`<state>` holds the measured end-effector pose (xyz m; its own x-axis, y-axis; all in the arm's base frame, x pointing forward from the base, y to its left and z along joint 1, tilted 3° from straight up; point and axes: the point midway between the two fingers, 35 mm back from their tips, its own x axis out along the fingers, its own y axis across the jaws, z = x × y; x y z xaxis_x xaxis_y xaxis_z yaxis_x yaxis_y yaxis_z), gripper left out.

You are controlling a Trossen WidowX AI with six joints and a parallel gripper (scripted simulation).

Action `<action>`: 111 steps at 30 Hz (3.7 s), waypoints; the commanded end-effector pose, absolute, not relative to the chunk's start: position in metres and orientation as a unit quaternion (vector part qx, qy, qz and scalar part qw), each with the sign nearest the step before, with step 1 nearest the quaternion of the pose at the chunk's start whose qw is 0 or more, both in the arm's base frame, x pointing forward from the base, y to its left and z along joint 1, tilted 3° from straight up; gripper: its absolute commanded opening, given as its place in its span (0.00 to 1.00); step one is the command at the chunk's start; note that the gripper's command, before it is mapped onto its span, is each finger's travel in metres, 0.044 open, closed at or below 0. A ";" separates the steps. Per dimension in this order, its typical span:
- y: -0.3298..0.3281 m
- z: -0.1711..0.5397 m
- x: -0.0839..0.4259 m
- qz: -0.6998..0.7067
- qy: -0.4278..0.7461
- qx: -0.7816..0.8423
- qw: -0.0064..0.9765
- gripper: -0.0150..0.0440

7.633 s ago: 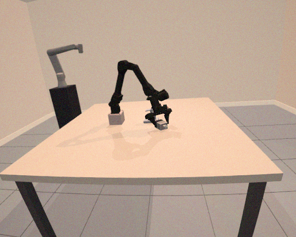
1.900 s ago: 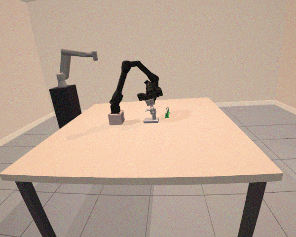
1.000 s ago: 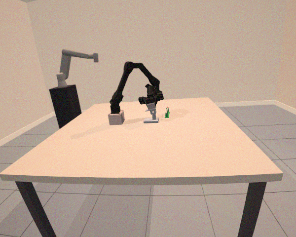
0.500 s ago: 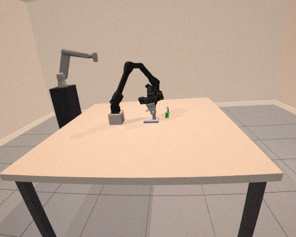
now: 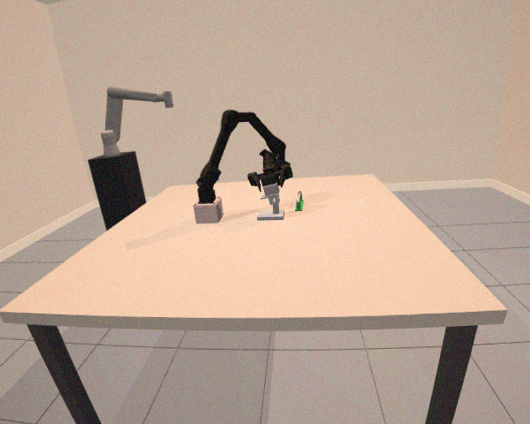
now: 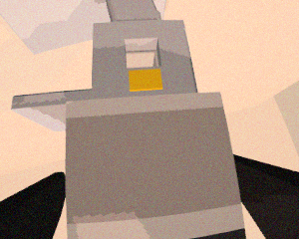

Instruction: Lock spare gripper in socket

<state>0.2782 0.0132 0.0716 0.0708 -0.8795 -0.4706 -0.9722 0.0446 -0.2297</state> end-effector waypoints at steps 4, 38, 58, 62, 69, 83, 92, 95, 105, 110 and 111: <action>0.014 0.087 0.275 0.091 0.675 -0.686 0.256 1.00; 0.010 0.153 0.258 0.109 0.645 -0.707 0.269 1.00; 0.007 0.187 0.256 0.124 0.611 -0.725 0.294 1.00; 0.007 0.194 0.255 0.126 0.604 -0.728 0.298 1.00; 0.010 0.188 0.255 0.125 0.607 -0.725 0.300 0.96; 0.147 0.187 0.208 0.211 0.460 -0.760 0.408 0.56; 0.153 0.176 0.232 0.234 0.496 -0.724 0.419 0.56; 0.158 0.162 0.266 0.266 0.532 -0.676 0.434 0.56; 0.129 0.113 0.381 0.377 0.574 -0.567 0.455 0.56; 0.124 0.110 0.396 0.387 0.574 -0.558 0.458 0.56; 0.124 0.110 0.396 0.387 0.574 -0.558 0.458 0.56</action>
